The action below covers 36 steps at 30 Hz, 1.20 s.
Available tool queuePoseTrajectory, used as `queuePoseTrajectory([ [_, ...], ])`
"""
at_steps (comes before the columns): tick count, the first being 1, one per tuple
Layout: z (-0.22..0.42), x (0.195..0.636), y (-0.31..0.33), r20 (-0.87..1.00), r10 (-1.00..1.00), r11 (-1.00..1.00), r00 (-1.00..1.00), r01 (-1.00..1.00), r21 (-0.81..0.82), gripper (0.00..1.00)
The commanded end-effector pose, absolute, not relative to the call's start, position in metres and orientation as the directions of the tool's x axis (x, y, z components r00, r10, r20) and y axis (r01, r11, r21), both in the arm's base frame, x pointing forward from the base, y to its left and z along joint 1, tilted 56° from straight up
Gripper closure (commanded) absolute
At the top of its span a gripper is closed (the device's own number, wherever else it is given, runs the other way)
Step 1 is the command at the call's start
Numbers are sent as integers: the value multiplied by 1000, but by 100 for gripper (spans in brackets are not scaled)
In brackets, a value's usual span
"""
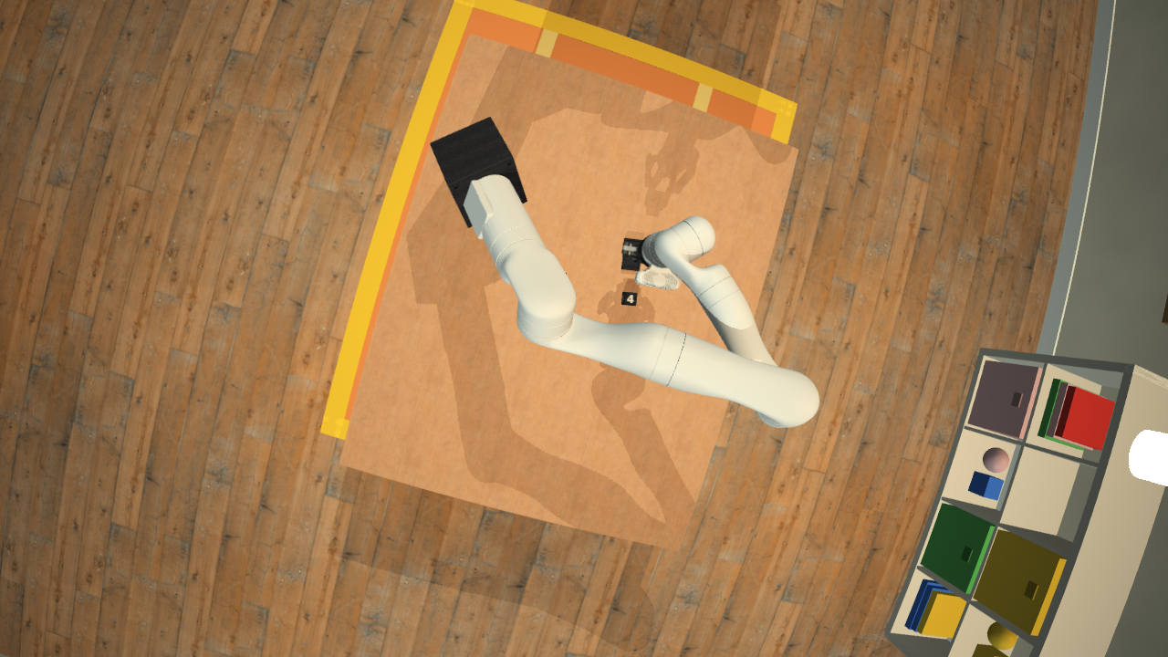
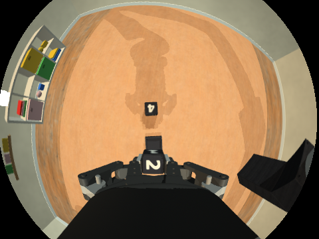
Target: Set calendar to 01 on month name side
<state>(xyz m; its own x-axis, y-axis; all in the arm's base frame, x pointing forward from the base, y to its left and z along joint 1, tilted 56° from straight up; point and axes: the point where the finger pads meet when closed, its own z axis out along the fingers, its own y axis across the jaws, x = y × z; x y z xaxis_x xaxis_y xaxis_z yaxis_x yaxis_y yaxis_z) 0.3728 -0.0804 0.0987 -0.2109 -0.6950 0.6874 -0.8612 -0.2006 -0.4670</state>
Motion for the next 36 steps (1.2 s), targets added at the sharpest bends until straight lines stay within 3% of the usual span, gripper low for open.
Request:
queuePoseTrajectory([
  [1, 96, 374, -78, 675, -701, -184, -231, -856, -484, 72],
  [23, 69, 385, -53, 388, -712, 147, -585, -665, -733, 72],
  [36, 41, 391, -30, 35, -579, 440, -814, -348, -828, 72],
])
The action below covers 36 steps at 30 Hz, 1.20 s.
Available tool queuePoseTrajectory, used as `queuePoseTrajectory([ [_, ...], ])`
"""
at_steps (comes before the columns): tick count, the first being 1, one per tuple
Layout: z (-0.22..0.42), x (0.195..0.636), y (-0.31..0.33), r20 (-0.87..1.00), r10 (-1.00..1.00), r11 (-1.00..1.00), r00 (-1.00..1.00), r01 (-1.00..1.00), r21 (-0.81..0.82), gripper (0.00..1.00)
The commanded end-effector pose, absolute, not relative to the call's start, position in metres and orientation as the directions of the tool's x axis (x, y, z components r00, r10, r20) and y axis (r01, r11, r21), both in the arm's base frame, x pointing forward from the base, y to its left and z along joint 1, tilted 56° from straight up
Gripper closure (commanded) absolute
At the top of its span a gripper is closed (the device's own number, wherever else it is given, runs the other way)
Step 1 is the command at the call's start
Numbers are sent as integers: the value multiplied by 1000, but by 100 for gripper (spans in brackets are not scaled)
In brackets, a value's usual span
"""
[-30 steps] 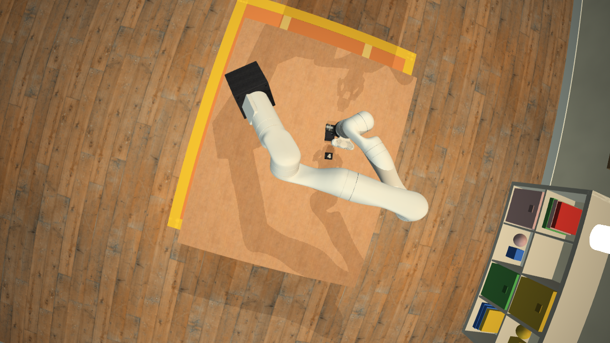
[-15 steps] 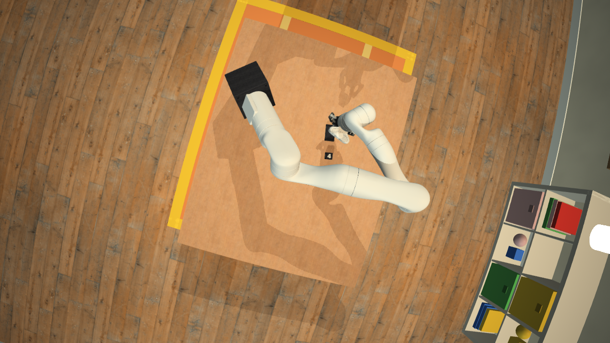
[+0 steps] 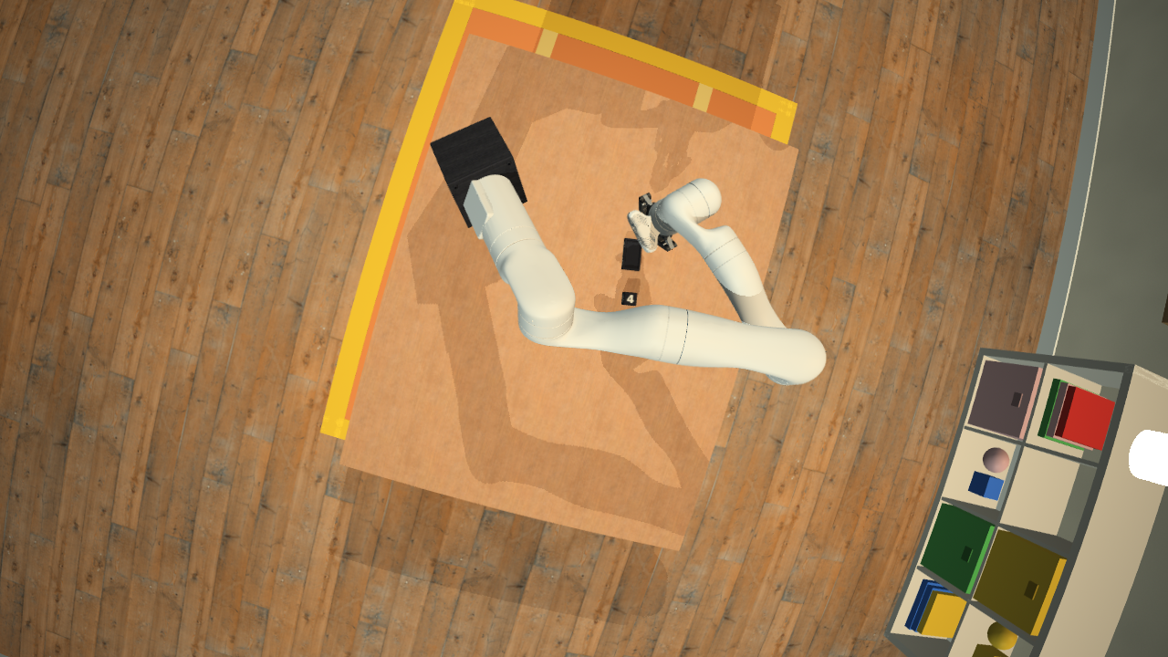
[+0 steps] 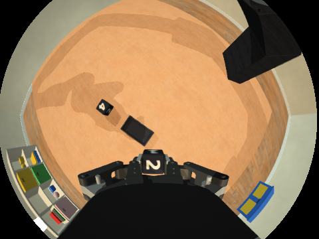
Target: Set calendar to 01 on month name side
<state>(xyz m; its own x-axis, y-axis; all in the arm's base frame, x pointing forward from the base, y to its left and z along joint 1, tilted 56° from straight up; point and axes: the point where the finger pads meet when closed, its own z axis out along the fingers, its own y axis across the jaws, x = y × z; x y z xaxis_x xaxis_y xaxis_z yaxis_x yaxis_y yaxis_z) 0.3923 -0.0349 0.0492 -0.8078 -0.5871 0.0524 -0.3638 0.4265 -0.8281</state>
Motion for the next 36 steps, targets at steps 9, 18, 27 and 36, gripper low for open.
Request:
queuePoseTrajectory([
  [9, 27, 393, -19, -143, -471, 553, -870, -165, -817, 72],
  [18, 14, 394, -9, -310, -345, 638, -886, 21, -770, 72],
  [27, 8, 394, -5, -382, -282, 667, -880, 106, -738, 72],
  [36, 5, 394, -3, -413, -254, 678, -875, 144, -721, 72],
])
